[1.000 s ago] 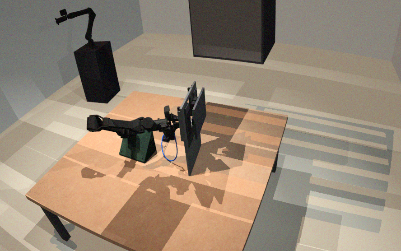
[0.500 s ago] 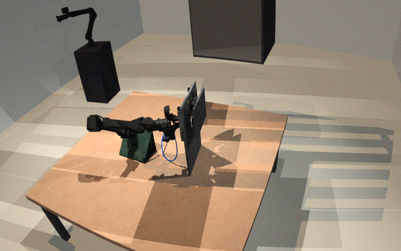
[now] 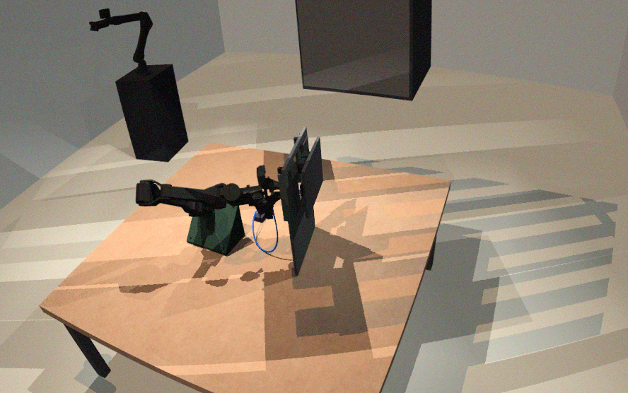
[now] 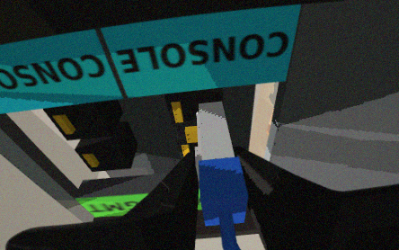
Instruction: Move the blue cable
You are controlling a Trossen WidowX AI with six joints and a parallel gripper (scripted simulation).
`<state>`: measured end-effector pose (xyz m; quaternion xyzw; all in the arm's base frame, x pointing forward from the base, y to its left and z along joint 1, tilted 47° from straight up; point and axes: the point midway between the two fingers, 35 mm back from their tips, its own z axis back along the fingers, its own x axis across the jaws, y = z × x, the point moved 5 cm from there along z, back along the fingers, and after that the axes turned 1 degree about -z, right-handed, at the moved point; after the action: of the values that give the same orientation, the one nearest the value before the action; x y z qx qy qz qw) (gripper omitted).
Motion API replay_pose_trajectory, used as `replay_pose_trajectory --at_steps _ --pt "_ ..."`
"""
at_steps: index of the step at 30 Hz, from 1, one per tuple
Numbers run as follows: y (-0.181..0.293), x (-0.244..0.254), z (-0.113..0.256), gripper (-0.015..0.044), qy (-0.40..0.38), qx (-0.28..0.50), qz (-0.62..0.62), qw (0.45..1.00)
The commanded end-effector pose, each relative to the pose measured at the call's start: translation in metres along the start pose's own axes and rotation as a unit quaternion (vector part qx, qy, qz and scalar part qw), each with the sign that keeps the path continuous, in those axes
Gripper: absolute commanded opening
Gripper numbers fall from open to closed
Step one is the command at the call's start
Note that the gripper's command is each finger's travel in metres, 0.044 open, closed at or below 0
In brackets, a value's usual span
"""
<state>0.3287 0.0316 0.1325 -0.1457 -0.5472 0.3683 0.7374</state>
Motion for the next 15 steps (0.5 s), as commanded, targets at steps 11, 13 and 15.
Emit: replay_pose_trajectory --at_steps 11,13,15 --pt "-0.0023 0.0017 0.0009 0.0 -0.001 -0.001 0.0 1.0" --pt "-0.0023 0.0017 0.0009 0.0 -0.001 -0.001 0.0 1.0" --pt "-0.0023 0.0017 0.0009 0.0 -0.001 -0.001 0.0 1.0"
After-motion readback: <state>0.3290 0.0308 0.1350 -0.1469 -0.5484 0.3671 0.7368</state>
